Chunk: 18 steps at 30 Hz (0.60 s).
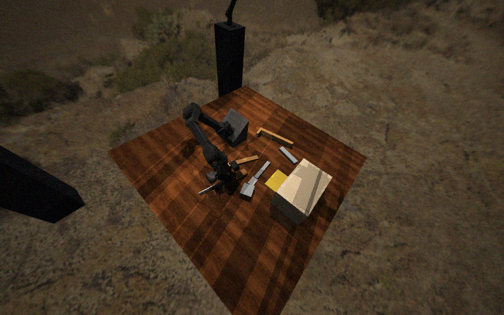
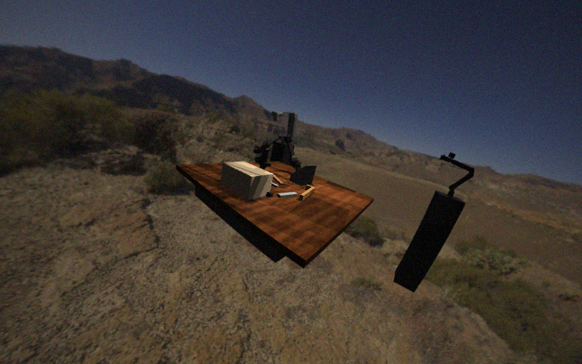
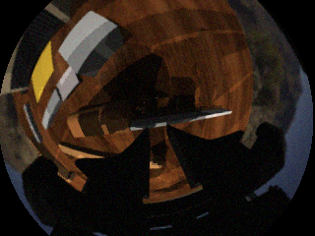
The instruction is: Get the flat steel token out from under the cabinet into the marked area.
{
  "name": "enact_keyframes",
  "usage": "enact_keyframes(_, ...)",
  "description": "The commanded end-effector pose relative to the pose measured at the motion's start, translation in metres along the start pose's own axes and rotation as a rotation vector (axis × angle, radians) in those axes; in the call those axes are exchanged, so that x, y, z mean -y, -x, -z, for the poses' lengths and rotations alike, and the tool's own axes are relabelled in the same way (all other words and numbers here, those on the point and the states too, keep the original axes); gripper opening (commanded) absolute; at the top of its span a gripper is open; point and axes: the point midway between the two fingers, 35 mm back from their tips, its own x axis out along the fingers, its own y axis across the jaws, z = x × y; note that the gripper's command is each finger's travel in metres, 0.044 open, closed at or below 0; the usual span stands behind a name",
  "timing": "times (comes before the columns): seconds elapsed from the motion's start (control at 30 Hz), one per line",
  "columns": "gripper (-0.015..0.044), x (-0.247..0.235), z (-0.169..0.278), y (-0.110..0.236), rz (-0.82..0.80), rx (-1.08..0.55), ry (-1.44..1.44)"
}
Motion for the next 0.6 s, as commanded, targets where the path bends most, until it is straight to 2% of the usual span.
enact_keyframes(0.0, 0.0120, -0.0017, 0.0054, -0.0022, -0.003, -0.010, 0.007)
enact_keyframes(0.57, 0.0120, -0.0017, 0.0121, -0.0022, -0.003, -0.010, 0.008)
